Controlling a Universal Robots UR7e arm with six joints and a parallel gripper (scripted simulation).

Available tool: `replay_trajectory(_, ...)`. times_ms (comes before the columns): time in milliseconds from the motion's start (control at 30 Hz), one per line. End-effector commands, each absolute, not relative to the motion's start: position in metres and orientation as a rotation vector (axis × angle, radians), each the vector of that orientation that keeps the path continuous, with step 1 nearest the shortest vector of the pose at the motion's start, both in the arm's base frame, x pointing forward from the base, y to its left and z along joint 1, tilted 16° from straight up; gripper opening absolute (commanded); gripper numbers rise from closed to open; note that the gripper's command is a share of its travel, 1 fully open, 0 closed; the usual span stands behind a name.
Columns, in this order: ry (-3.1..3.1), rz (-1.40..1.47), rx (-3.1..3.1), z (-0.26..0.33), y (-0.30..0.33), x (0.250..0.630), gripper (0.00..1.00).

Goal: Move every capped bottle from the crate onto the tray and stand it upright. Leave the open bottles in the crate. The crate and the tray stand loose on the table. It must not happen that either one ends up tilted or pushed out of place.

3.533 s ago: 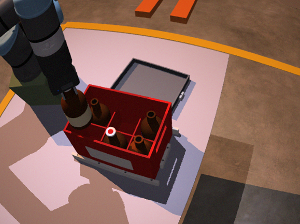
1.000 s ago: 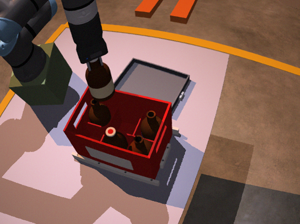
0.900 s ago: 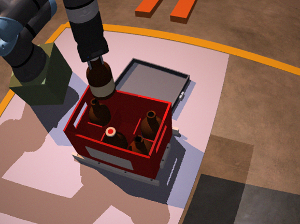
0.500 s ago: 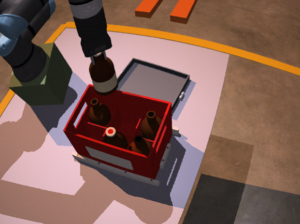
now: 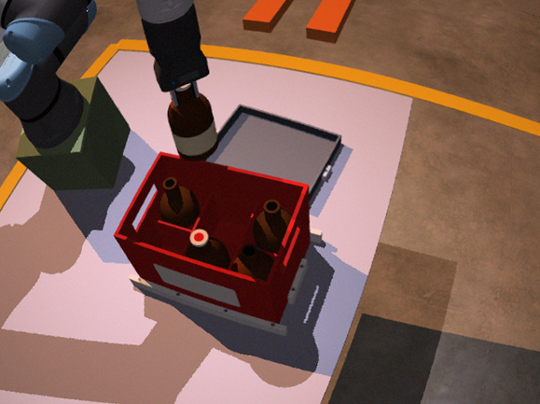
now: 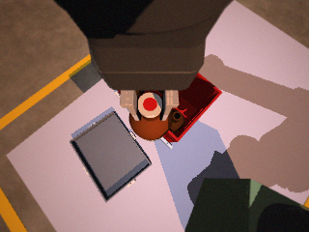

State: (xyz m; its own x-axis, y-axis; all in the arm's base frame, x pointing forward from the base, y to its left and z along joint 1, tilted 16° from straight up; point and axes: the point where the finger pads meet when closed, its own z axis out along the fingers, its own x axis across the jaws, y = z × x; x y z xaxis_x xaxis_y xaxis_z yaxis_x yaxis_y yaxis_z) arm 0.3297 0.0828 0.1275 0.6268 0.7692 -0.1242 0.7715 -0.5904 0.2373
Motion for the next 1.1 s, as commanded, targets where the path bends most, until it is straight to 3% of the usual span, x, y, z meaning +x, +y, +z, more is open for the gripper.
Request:
replay_trajectory(0, 1.251, -0.01, 2.583, 0.127, 0.087, 0.33, 0.0)
replay_trajectory(1067, 1.251, -0.01, 2.583, 0.115, 0.132, 0.326, 0.0)
